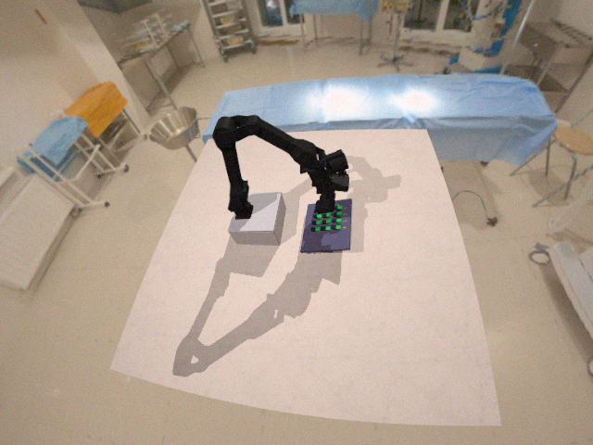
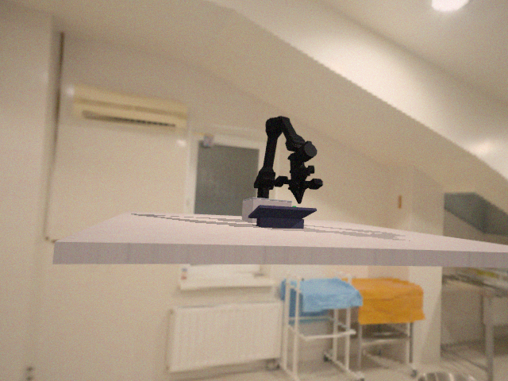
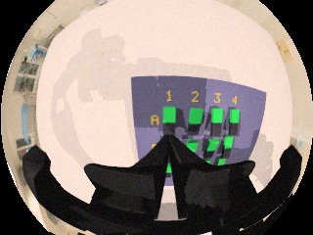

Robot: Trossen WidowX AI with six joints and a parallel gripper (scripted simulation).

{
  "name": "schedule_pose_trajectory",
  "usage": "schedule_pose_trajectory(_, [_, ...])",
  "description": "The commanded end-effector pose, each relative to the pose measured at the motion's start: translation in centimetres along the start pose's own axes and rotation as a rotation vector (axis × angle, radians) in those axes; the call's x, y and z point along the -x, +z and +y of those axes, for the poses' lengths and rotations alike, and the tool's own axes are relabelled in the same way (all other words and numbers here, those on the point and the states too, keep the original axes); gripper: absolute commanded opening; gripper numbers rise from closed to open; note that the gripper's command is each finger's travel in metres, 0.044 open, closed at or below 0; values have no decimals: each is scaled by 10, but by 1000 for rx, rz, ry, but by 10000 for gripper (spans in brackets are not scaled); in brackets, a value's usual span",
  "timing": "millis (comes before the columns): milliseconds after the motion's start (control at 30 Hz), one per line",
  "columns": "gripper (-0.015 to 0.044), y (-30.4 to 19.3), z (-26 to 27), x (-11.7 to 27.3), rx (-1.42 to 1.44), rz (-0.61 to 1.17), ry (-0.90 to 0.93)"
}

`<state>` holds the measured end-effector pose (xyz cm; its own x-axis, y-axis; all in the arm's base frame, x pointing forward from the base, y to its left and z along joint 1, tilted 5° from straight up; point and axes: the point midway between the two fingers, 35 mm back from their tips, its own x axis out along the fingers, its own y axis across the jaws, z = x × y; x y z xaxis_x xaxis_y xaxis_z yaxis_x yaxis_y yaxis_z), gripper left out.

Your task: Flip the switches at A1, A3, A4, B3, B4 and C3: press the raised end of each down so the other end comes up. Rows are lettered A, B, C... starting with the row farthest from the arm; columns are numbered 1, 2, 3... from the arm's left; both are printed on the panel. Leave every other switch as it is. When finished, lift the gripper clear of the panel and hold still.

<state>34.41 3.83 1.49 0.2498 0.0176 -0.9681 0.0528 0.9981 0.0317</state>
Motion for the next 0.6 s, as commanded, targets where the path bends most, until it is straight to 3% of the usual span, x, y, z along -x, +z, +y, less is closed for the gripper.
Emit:
schedule_pose_trajectory(0, [0,-2,-1,-6,-4,5,-5])
schedule_pose_trajectory(567, [0,-2,-1,-17,-4,5,-5])
